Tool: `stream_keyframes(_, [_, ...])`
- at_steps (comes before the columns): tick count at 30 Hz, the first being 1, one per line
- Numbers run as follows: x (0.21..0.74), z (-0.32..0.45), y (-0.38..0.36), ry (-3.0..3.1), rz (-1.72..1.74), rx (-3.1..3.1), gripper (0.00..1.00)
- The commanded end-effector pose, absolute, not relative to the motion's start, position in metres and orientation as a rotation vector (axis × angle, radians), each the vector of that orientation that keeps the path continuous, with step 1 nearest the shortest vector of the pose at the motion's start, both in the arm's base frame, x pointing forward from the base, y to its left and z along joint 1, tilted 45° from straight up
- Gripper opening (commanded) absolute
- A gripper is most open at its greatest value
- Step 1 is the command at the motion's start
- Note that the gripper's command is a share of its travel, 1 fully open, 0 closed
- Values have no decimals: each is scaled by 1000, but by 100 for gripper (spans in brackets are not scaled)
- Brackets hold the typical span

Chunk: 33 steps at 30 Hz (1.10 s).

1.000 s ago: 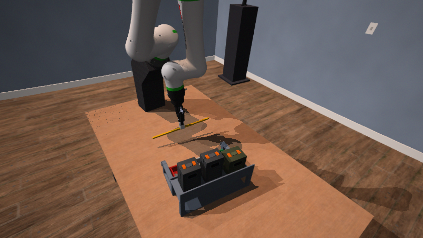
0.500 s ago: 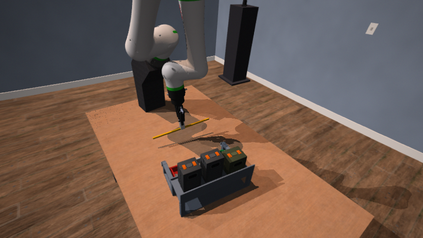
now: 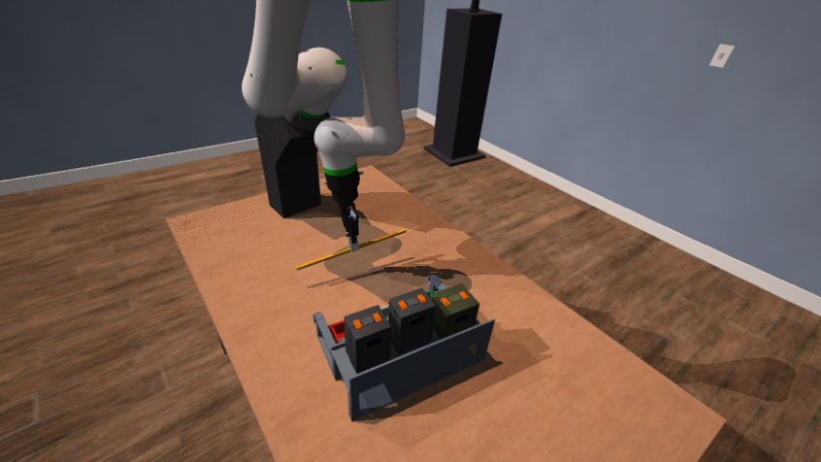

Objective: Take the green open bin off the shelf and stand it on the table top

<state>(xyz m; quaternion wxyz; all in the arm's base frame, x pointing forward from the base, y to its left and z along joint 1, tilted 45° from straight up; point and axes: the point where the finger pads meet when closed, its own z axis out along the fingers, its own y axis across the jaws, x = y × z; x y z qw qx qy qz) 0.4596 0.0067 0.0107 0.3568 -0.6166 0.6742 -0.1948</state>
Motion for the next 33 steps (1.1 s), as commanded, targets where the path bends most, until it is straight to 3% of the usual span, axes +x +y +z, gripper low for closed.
stream_keyframes(1, [459, 11, 7, 1828, -572, -1611, 0])
stream_keyframes(33, [459, 12, 7, 1828, -572, -1611, 0])
